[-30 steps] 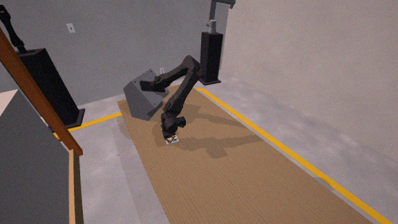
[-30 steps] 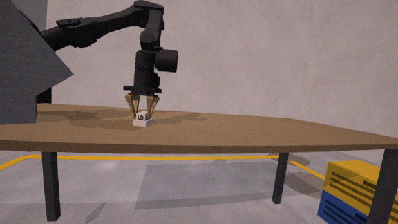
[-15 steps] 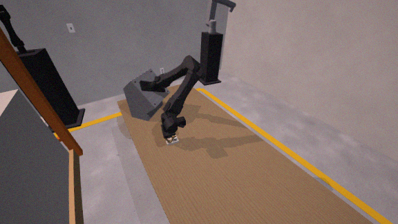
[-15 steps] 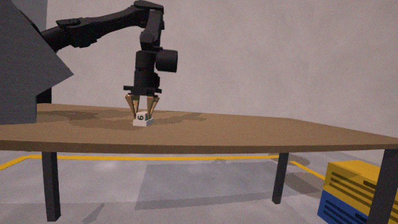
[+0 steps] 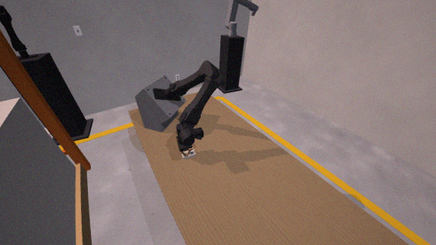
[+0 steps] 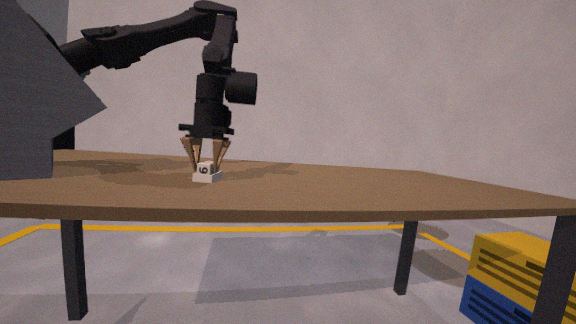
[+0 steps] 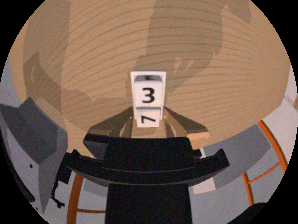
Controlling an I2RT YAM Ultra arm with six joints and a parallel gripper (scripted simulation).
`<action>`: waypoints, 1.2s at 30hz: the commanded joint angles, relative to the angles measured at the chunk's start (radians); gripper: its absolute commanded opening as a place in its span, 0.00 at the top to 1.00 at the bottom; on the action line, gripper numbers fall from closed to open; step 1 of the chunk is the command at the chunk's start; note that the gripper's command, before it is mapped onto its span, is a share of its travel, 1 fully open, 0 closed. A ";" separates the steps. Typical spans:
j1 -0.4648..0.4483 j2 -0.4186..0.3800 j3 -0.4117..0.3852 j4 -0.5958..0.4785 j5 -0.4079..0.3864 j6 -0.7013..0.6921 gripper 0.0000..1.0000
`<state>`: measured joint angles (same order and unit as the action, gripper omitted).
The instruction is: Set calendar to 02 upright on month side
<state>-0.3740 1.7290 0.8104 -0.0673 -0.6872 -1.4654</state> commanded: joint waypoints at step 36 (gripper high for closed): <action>-0.003 -0.004 0.005 0.000 -0.001 0.000 0.74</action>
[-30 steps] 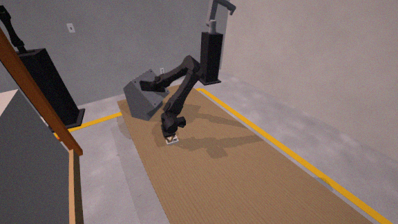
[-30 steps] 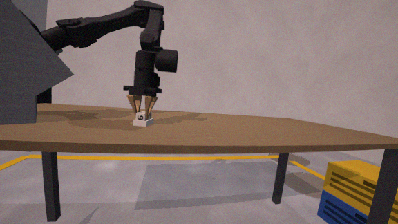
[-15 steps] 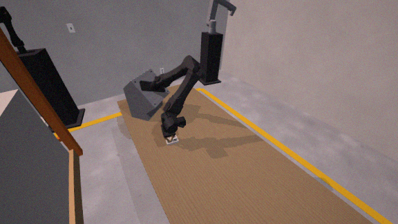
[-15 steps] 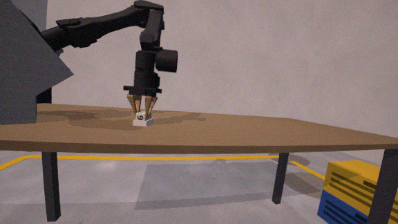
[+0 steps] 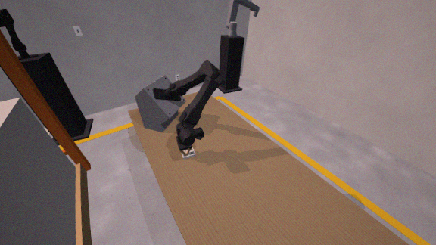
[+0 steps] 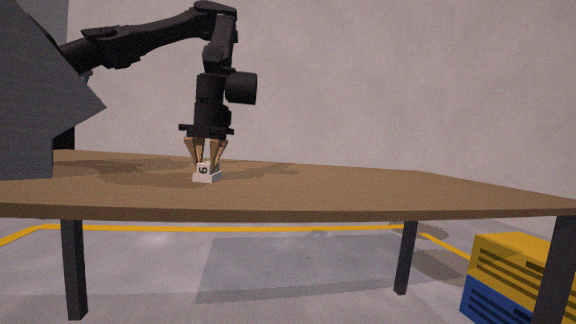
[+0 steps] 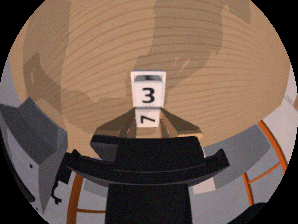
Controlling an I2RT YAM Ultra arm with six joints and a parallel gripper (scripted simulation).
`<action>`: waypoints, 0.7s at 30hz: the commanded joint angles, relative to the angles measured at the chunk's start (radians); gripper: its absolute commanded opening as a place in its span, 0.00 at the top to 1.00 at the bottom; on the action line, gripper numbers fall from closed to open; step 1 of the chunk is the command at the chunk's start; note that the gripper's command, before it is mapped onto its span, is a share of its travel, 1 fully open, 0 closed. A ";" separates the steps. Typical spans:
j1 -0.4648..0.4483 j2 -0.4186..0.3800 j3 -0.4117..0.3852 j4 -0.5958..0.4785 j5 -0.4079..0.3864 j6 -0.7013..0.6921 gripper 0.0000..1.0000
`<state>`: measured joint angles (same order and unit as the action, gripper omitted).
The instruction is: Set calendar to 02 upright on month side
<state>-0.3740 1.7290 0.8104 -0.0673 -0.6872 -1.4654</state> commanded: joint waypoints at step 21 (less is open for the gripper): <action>-0.210 -0.216 0.062 -0.435 -0.101 -0.245 0.74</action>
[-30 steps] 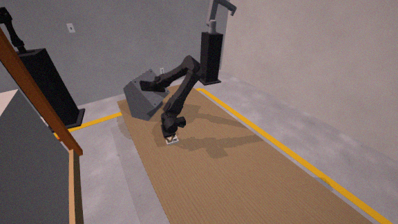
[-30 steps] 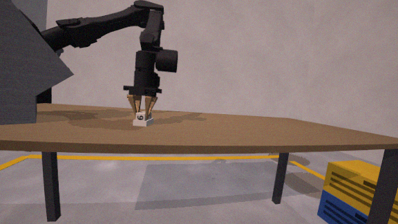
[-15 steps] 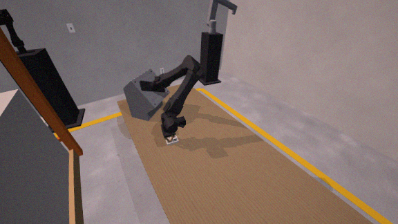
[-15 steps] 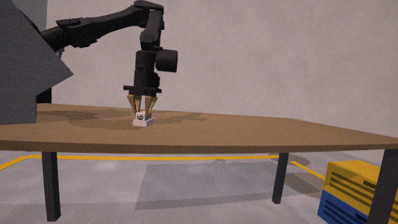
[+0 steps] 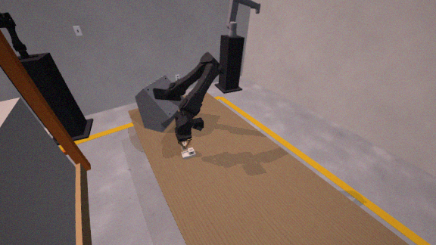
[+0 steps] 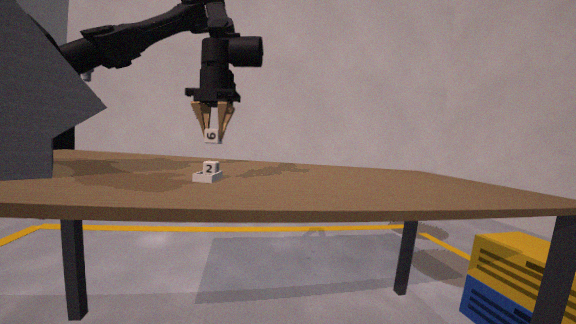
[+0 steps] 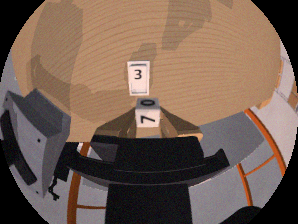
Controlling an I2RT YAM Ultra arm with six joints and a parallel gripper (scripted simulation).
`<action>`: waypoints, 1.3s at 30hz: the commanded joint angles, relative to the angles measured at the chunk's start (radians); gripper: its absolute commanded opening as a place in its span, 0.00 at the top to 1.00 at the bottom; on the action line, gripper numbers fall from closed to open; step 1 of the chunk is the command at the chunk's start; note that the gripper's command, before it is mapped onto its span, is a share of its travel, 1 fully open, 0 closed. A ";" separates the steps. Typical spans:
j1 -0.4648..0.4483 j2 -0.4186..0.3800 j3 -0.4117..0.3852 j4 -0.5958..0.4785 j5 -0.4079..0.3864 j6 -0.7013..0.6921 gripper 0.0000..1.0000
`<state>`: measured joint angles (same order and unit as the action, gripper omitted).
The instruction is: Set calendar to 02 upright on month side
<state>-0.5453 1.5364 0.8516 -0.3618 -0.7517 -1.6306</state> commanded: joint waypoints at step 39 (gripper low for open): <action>0.207 -0.213 0.051 -0.214 0.109 0.657 0.74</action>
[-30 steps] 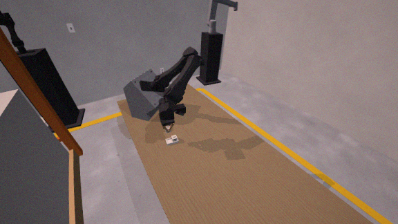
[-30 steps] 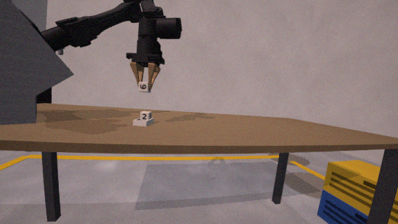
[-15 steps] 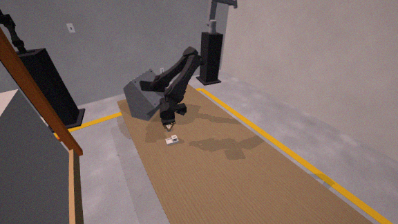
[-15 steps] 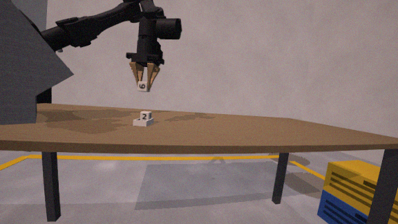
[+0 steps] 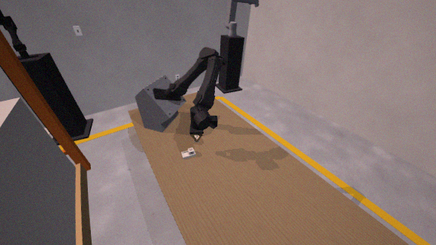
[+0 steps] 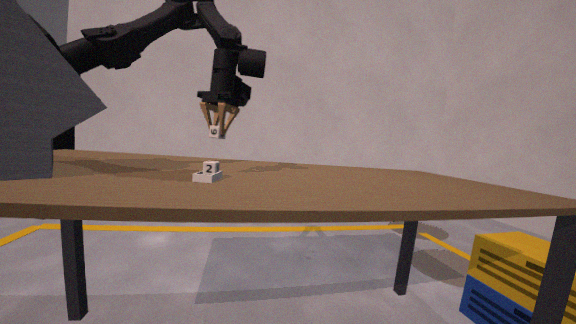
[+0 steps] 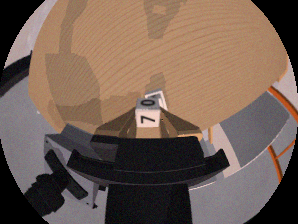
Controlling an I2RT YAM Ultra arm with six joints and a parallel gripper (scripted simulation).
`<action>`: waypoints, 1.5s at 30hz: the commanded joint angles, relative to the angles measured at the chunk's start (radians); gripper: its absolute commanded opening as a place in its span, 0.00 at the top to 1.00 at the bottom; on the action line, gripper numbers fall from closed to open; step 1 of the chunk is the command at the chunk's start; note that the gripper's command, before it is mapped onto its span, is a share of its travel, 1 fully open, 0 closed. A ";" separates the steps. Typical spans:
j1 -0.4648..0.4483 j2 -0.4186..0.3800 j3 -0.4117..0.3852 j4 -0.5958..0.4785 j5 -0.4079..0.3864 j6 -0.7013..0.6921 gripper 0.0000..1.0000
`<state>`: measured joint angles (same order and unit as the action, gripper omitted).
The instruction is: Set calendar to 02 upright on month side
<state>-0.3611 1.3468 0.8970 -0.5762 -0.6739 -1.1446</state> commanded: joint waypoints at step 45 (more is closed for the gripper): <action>0.355 -0.190 0.006 0.041 0.221 1.058 0.74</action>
<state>-0.0097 1.1538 0.9054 -0.5541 -0.4599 -0.0940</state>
